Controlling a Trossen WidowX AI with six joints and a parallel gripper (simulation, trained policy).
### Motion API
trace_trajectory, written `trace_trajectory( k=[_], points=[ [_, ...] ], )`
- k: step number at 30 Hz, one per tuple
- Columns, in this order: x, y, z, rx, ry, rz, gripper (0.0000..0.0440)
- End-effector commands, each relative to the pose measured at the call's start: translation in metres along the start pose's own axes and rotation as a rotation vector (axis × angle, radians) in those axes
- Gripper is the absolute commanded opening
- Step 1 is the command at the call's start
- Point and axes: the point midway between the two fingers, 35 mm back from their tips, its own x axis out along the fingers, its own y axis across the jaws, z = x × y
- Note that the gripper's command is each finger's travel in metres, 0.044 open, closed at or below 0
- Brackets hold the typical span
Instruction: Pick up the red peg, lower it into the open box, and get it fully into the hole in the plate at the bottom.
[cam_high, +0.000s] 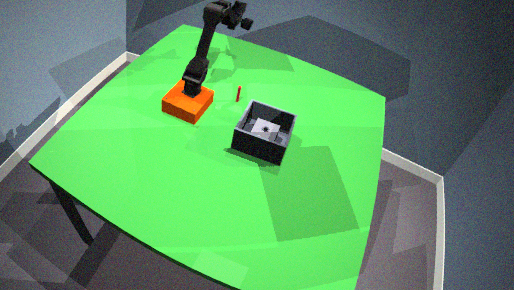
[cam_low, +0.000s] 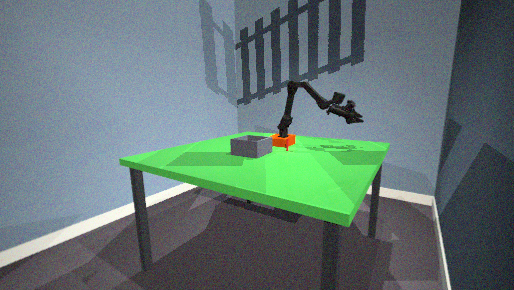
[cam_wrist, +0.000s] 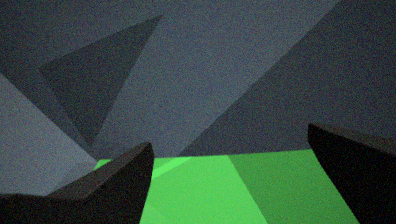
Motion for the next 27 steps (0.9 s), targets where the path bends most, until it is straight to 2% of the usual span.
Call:
trace_trajectory(
  k=[1,3,15,27],
  points=[
    [-0.003,-0.004,0.003,0.013,0.004,-0.016,0.0415],
    [-0.01,-0.014,0.008,0.047,0.012,-0.051,0.044],
    [-0.068,-0.084,0.026,0.384,0.066,-0.292,0.044],
    [-0.139,-0.138,0.017,0.726,0.104,-0.533,0.044]
  ],
)
